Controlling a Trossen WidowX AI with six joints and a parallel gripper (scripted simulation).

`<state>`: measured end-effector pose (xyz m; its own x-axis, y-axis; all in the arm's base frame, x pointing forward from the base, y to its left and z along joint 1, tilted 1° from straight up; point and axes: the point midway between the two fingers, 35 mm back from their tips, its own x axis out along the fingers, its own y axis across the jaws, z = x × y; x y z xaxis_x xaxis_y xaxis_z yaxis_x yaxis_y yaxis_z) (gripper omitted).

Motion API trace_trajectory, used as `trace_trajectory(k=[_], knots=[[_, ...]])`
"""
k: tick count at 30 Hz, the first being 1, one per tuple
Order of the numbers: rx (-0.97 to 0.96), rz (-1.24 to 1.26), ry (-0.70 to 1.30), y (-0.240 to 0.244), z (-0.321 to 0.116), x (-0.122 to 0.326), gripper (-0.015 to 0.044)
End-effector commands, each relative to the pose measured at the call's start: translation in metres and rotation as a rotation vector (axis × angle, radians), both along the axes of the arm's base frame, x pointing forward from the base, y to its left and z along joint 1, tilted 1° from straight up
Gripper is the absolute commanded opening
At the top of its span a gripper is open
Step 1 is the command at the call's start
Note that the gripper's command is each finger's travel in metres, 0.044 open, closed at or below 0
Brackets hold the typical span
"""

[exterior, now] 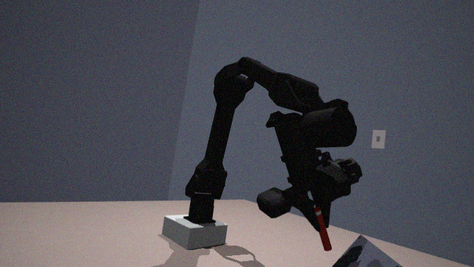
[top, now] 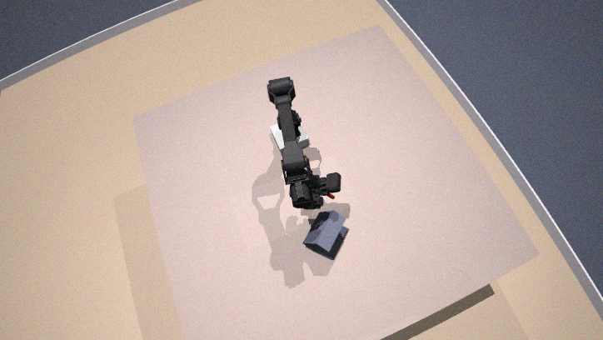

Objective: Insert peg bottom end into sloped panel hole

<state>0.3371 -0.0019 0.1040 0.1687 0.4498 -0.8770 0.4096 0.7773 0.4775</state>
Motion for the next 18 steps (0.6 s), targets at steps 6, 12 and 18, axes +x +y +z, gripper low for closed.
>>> trace_trajectory(k=[6,12,18], knots=[[0.034,-0.012,-0.032,-0.01,0.001,0.002,0.0],[0.053,-0.023,-0.051,-0.018,0.002,0.003,0.0],[0.07,-0.034,-0.072,-0.025,0.003,0.003,0.0]])
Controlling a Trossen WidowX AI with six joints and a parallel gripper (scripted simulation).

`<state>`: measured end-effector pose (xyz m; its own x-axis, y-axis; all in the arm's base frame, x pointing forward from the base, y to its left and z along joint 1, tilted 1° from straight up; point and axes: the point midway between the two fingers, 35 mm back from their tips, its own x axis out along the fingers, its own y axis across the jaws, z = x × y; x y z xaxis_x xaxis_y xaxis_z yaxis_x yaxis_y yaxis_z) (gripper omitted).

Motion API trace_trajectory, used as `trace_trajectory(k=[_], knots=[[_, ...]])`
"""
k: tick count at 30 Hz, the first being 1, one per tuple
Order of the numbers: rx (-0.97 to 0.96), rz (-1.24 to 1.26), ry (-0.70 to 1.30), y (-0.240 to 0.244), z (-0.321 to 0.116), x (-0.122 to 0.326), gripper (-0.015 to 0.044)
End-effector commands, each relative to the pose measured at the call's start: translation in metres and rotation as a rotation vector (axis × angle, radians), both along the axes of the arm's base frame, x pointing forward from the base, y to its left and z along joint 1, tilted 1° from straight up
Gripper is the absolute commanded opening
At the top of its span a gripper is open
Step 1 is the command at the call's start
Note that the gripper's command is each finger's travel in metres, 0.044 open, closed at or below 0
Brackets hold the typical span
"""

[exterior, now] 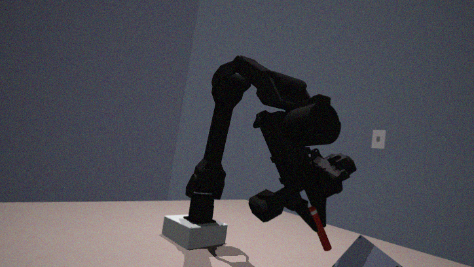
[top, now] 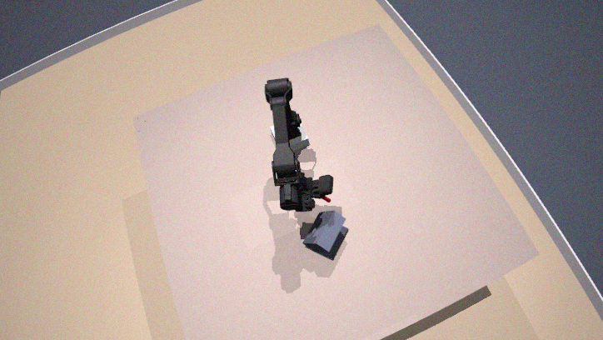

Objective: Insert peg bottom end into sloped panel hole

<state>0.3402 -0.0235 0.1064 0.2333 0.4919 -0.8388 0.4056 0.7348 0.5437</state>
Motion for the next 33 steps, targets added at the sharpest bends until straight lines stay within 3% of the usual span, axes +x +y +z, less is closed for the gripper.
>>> trace_trajectory(k=[1,33], knots=[[0.016,-0.003,-0.019,-0.005,0.0,0.0,0.0],[0.096,-0.067,-0.144,-0.046,0.007,0.001,0.0]])
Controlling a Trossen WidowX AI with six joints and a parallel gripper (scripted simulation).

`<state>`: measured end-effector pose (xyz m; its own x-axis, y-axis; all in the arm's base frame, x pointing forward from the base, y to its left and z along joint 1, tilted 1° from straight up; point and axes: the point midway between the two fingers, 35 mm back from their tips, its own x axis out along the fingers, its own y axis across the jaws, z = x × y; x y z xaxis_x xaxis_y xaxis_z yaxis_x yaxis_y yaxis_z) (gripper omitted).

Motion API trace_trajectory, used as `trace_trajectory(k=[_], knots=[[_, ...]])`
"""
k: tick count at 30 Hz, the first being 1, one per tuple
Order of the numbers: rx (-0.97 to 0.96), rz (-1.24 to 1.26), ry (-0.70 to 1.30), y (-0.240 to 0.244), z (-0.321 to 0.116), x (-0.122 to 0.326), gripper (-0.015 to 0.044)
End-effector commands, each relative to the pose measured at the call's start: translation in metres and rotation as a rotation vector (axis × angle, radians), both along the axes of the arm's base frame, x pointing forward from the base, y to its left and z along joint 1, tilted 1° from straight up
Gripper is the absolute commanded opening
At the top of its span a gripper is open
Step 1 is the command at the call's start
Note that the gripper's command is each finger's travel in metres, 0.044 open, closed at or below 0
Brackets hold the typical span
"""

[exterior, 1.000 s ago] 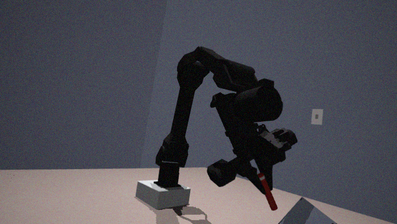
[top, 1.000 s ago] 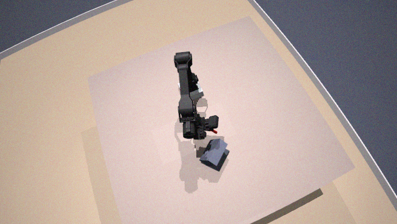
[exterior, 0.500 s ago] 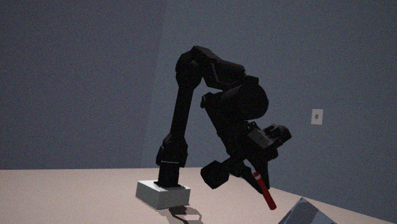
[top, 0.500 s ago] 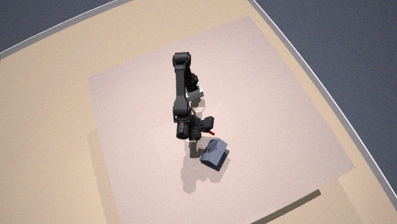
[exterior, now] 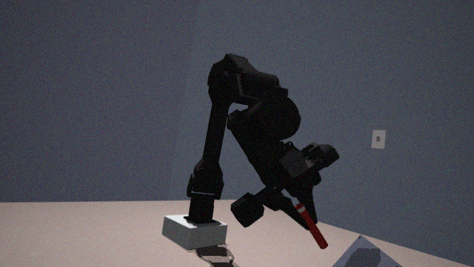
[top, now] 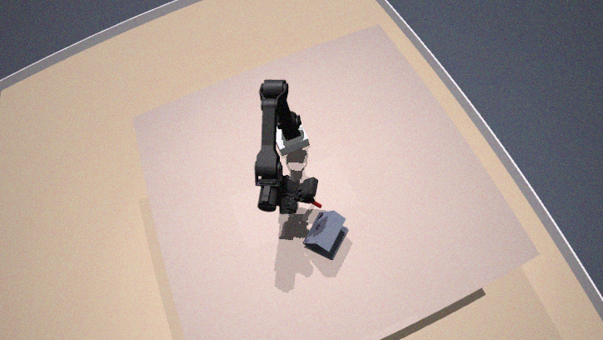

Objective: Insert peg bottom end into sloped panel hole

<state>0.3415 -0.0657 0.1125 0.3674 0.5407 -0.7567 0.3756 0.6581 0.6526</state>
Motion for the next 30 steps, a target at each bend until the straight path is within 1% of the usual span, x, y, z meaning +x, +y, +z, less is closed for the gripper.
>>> trace_trajectory(k=[1,30], knots=[[0.012,-0.004,-0.023,-0.005,0.001,0.0,0.0],[0.06,-0.068,-0.154,-0.044,0.008,-0.005,0.0]])
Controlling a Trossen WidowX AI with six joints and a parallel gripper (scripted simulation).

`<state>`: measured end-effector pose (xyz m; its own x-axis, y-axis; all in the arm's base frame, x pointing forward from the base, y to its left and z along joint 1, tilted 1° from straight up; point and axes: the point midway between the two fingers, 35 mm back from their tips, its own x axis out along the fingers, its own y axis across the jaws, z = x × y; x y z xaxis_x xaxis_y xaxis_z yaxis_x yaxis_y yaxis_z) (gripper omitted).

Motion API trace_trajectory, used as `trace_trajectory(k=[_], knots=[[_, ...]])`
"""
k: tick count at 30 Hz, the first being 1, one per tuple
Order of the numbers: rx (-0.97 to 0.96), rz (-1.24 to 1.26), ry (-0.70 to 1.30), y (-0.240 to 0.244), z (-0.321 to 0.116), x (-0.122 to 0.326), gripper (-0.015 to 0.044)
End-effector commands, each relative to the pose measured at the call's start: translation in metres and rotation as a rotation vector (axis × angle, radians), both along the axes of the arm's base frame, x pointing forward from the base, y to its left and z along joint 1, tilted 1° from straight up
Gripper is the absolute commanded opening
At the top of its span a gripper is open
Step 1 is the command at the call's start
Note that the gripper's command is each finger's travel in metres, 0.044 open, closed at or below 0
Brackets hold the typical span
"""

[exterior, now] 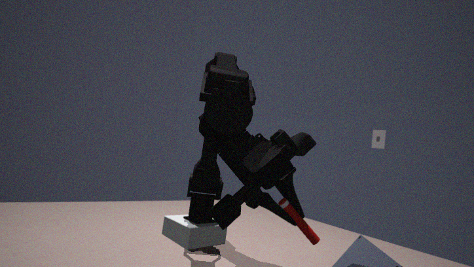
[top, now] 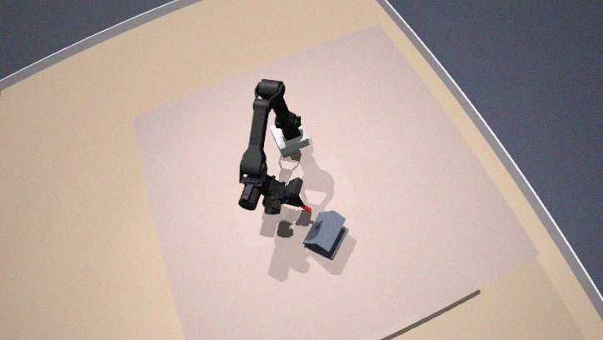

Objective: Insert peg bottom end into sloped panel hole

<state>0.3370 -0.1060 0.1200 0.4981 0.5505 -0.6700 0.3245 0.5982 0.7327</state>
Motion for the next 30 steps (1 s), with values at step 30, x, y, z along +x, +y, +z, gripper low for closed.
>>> trace_trajectory(k=[30], knots=[[0.023,-0.053,-0.118,-0.024,-0.003,0.004,0.0]])
